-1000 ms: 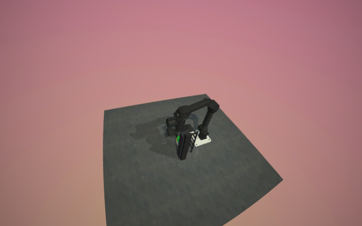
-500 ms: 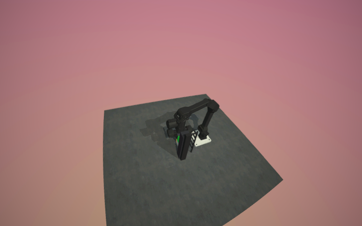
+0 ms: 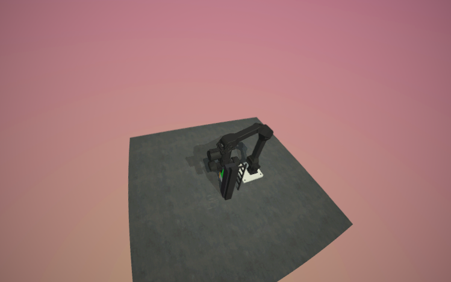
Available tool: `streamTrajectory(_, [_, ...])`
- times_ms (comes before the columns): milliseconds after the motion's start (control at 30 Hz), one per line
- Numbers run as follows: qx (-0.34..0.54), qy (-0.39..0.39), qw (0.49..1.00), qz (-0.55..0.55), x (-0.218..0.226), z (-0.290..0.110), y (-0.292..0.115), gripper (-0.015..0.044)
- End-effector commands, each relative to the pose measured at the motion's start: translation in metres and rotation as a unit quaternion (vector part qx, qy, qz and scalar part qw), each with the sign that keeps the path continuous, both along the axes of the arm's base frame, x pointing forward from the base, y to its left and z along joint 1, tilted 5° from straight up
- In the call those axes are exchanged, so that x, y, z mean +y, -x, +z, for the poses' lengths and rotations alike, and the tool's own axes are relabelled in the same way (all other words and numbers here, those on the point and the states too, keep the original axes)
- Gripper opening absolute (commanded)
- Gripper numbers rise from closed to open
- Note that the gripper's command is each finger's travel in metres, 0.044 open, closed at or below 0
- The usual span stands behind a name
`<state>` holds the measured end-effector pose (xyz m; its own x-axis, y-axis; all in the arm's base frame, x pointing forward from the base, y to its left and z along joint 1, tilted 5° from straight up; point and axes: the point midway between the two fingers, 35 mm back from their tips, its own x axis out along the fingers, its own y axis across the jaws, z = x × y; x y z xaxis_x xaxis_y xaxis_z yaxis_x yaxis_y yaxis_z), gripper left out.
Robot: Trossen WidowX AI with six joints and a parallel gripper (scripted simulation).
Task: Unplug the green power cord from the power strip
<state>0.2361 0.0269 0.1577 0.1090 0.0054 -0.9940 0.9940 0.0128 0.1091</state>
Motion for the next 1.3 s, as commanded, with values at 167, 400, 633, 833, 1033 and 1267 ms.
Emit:
streamTrajectory(167, [-0.002,0.000,1.000,0.000,-0.003,0.000,-0.001,0.0000])
streamTrajectory(400, [-0.001,0.001,1.000,0.000,-0.013,0.000,-0.003,0.0000])
streamTrajectory(633, [-0.001,0.002,1.000,0.000,-0.025,0.000,-0.004,0.0000])
streamTrajectory(833, [0.000,0.003,1.000,0.000,-0.035,0.001,-0.004,0.0000])
streamTrajectory(1033, [0.000,0.004,1.000,0.000,-0.045,0.001,-0.003,0.0000])
streamTrajectory(1267, [0.001,0.004,1.000,-0.001,-0.040,-0.001,-0.002,0.0131])
